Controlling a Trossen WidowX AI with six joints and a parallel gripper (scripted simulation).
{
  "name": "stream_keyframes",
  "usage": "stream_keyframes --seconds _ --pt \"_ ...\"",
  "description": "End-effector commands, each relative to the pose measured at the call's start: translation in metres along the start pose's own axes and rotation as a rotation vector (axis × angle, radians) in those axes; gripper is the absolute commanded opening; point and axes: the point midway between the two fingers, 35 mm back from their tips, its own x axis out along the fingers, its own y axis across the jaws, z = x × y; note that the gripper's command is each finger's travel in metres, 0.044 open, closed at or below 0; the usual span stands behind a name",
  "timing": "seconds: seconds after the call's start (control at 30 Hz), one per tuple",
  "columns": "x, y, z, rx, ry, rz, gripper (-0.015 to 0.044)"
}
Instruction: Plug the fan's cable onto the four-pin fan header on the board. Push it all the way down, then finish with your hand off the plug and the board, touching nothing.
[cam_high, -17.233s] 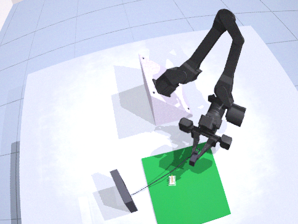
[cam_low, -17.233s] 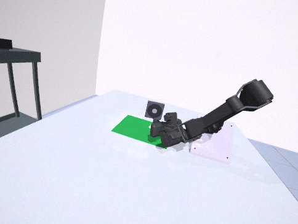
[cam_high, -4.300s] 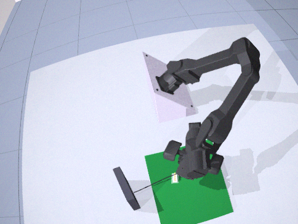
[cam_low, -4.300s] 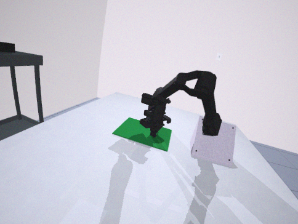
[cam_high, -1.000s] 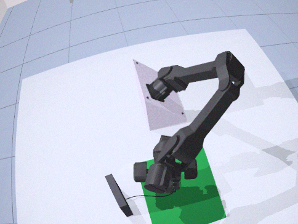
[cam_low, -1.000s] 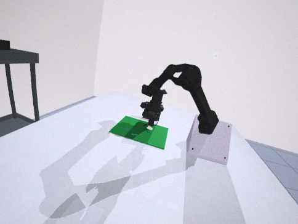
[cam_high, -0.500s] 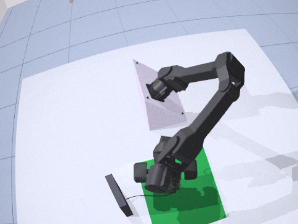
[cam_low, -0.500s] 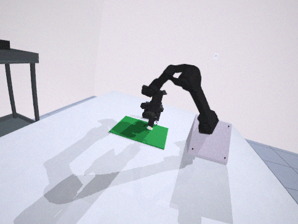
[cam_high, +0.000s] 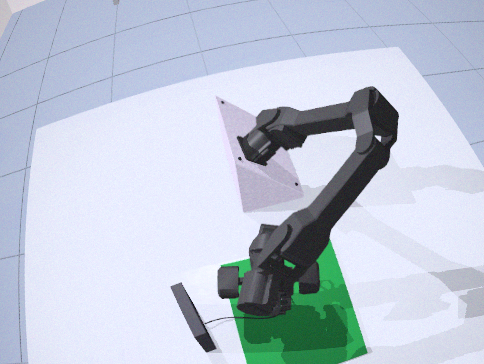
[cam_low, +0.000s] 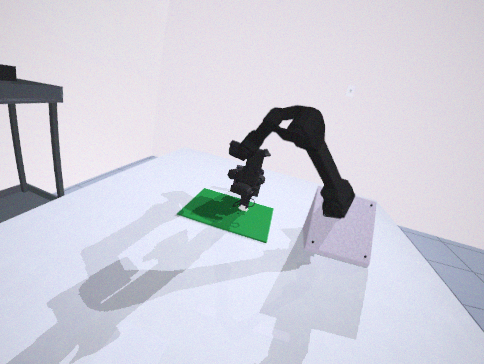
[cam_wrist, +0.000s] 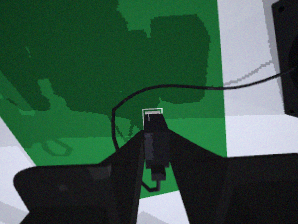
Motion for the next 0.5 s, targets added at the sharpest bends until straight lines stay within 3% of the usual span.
stream_keyframes --seconds 0.0,0.2,0.47 --pt "0.0038 0.0008 -0.0004 0.004 0.002 0.004 0.0" --pt "0.0077 0.0008 -0.0005 0.004 0.002 0.004 0.0" --pt "0.0043 0.0 -0.0001 0.0 -0.001 0.001 0.021"
